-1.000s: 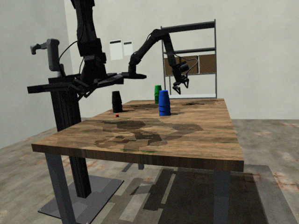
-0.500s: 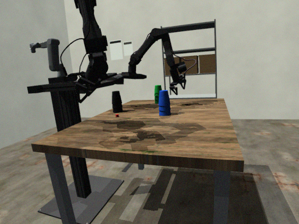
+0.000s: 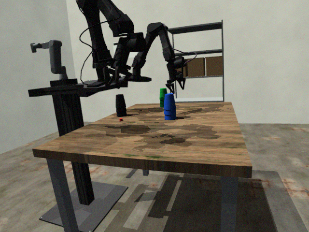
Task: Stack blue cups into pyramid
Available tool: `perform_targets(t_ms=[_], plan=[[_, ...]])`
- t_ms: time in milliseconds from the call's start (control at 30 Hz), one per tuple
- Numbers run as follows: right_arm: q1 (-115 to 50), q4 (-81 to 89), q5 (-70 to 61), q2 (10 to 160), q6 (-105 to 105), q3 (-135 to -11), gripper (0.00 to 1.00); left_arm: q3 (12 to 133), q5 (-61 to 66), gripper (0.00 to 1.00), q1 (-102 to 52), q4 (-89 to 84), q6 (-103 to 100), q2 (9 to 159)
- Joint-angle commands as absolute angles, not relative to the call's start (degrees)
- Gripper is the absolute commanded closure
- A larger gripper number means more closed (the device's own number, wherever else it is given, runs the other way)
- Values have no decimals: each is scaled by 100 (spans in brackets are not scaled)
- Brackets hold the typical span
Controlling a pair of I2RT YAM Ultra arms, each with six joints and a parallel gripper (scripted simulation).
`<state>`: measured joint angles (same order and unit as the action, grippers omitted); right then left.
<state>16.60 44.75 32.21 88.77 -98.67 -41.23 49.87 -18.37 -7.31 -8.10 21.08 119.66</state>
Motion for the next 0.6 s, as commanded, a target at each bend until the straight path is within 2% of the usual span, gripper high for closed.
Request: perform_targets(t_ms=[0,567], plan=[[1034,4877,3365,8481,-9319,-4294,0,5043,-1550,0,-1214,-1281,1322,11694],[-2247,5619,3457,6995,-7731,-4422,0,5519,-1042,0,-2770,-1843,-159,11691]])
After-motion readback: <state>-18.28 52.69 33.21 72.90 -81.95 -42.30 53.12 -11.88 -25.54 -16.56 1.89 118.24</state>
